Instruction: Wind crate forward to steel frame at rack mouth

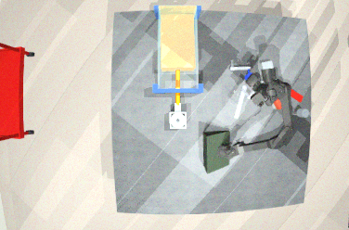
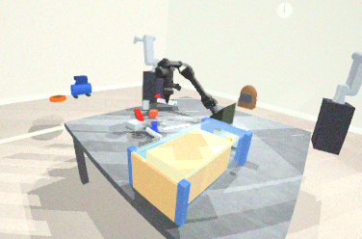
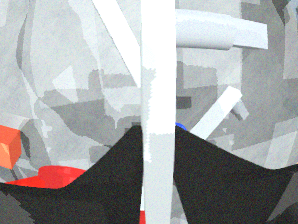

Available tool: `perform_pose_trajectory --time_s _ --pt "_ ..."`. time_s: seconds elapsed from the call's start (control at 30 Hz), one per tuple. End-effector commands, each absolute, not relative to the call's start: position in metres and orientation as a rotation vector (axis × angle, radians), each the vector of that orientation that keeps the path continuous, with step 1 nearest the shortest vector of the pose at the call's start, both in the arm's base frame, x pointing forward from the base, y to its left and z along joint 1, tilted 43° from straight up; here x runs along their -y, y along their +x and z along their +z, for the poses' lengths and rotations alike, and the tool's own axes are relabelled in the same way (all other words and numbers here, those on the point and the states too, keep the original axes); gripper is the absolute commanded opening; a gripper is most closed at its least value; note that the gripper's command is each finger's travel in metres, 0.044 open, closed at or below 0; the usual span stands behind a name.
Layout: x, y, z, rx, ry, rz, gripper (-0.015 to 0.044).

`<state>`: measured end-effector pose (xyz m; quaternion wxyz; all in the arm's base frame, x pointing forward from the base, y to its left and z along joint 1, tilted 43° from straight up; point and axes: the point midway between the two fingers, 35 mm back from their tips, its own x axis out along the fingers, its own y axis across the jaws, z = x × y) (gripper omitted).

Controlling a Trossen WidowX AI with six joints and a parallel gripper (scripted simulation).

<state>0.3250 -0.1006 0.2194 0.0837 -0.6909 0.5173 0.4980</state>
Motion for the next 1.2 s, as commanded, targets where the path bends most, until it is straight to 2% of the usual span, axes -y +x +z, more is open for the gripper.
perform_pose_trajectory --time_s 0.0,0.57,1.17 --pt "0.077 0.336 0.204 -1.548 -2.006 1.384 0.0000" --pt "0.004 0.355 0.146 -1.631 -1.750 1.038 0.0000" --pt "-0.079 0.349 0.086 -1.706 -1.456 0.686 0.0000"
